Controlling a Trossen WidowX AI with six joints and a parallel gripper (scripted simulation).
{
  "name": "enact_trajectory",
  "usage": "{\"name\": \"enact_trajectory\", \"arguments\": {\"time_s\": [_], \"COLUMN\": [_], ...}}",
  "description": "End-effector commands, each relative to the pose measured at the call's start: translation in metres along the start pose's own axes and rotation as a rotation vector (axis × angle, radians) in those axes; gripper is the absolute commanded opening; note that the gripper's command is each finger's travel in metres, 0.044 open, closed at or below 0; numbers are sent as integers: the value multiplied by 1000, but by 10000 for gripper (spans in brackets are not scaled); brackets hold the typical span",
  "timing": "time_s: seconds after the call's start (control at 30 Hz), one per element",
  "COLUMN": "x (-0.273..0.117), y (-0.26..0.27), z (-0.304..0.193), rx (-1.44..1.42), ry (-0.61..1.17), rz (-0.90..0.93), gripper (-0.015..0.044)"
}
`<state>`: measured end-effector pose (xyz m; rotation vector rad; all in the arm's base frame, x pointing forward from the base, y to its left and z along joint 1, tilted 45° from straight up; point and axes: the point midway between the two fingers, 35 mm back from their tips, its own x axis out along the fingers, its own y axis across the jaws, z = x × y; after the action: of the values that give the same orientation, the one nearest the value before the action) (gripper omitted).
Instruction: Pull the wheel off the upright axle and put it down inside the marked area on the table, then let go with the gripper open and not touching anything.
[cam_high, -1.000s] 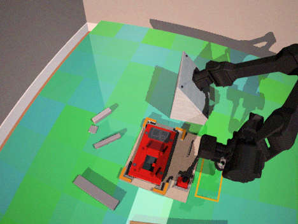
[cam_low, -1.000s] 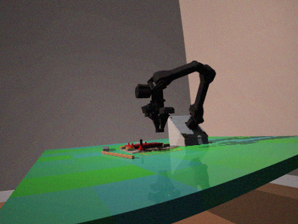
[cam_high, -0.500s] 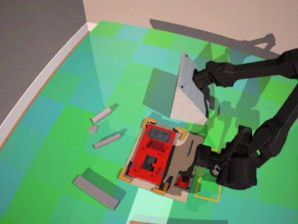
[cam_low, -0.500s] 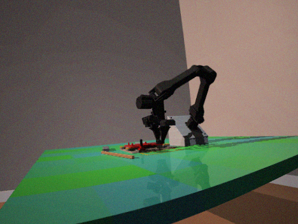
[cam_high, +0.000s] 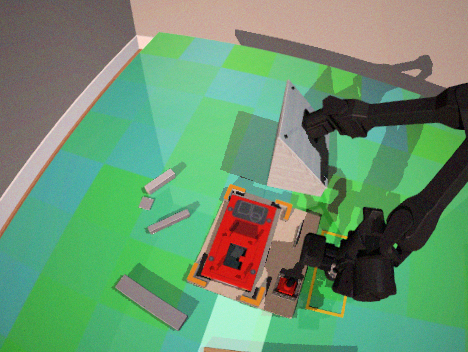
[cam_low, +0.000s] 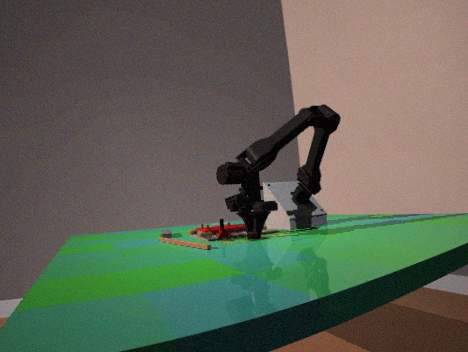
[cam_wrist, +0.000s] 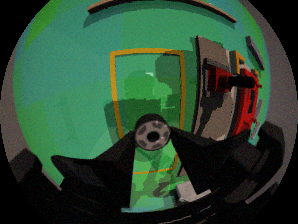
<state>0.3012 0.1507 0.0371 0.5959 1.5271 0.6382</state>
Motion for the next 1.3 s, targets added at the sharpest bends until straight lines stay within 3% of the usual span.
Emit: {"name": "enact_trajectory", "arguments": {"time_s": [0.0, 0.17, 0.4, 0.53, 0.73, 0.9, 1.27], "x": [0, -6, -58, -60, -84, -106, -106], "y": [1, 0, -1, 0, -27, -40, -40], "z": [0, 1, 0, 0, -39, -81, -83], "rx": [-3, -2, 10, 11, 22, 16, 16], "ry": [0, 0, -2, -2, 0, 3, 3], "rz": [0, -1, 1, 1, -12, -4, -3], "gripper": [184, 300, 300, 300, 440, 440, 440]}}
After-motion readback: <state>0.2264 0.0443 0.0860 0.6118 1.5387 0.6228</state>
